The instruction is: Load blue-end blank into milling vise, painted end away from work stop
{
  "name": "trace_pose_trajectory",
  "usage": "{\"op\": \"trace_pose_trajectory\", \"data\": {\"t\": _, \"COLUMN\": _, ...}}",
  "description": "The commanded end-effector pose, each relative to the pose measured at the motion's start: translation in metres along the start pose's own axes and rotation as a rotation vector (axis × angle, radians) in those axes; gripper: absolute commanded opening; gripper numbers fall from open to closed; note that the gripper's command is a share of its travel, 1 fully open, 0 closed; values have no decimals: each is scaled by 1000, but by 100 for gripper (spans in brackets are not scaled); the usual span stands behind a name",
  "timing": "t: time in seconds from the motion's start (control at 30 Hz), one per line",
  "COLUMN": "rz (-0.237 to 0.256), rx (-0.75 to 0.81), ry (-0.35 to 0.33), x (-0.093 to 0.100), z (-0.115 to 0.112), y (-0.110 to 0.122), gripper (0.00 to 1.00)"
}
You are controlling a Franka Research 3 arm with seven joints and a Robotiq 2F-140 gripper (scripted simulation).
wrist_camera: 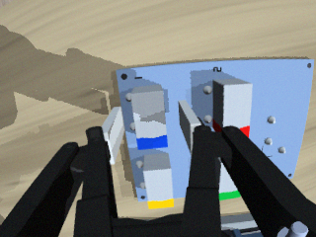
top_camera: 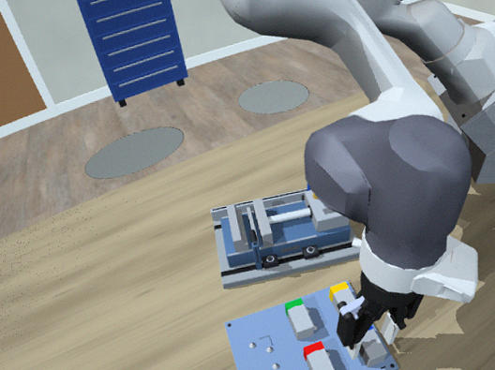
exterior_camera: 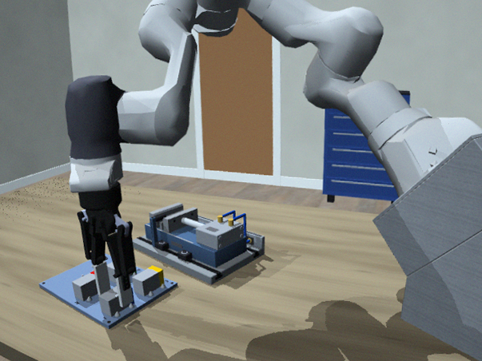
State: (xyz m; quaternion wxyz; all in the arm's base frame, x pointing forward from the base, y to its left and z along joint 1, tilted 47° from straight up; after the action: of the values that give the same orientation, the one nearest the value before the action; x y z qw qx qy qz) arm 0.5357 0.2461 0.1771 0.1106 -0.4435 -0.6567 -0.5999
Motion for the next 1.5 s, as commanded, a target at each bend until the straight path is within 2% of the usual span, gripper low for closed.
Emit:
{"op": "trace_pose_trajectory", "data": {"t": 0.0, "rz": 1, "rx": -4, "ry": -4, "x": 1, "z": -1, "y": -1, "gripper": 40}}
{"op": "trace_pose_trajectory", "data": {"t": 1.37, "rz": 1, "rx": -4, "ry": -4, "x": 0, "z": -2, "y": -1, "gripper": 40}}
{"op": "trace_pose_trajectory", "data": {"t": 1.4, "rz": 0, "rx": 0, "ry": -2, "x": 2, "z": -1, "y": -1, "gripper": 0}}
{"op": "trace_pose_trajectory", "data": {"t": 1.47, "rz": 0, "rx": 0, "ry": -2, "x": 2, "z": -1, "y": -1, "gripper": 0}}
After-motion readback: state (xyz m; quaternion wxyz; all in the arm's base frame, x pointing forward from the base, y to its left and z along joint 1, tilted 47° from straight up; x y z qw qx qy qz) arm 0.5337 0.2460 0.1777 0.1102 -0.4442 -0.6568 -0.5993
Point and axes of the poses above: the point where the finger pads meet when closed, its own x axis back along the fingers, its own y axis across the jaws, z = x × y, the point moved 10 cm from there along x, back along the fingers, and after that the axes turned 2 degrees about -x, right-handed, at the moved point
